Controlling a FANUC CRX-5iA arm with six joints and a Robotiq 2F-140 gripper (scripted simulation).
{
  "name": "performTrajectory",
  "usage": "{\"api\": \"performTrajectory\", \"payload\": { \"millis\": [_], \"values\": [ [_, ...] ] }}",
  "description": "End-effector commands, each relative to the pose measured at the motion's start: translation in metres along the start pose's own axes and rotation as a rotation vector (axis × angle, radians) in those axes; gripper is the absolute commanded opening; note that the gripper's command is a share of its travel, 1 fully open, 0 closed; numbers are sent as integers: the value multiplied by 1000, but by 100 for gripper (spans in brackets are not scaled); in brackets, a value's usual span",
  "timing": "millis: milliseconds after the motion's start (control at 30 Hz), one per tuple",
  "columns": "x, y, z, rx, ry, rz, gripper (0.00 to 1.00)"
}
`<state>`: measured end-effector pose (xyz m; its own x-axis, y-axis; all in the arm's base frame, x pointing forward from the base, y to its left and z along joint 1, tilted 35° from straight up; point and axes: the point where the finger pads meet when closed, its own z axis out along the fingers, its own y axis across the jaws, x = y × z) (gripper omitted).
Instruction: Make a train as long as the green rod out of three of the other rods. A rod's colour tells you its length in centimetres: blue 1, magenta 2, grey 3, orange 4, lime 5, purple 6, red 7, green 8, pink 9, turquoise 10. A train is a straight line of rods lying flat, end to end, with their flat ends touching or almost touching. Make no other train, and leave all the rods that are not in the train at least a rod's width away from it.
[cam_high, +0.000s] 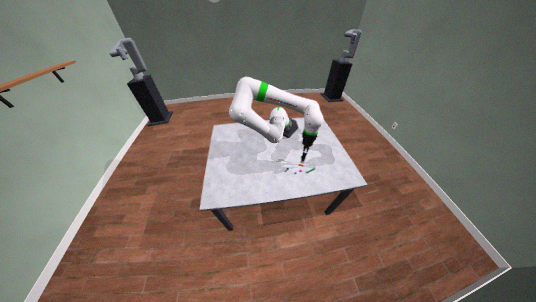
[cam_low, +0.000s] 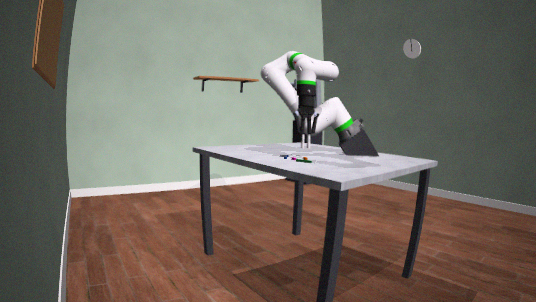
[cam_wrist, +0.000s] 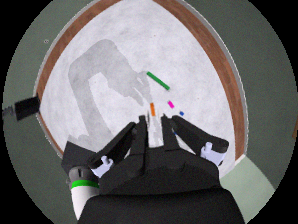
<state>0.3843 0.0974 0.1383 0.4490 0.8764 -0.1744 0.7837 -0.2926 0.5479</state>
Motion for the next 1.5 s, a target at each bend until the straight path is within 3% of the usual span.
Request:
{"api": "performTrajectory", "payload": {
  "millis": [0, 767, 1467],
  "values": [
    [0, 0, 4, 0, 0, 0, 15],
    [-1, -1, 33, 0, 0, 0, 15],
    [-1, -2, 36, 0, 0, 0, 15]
  ]
}}
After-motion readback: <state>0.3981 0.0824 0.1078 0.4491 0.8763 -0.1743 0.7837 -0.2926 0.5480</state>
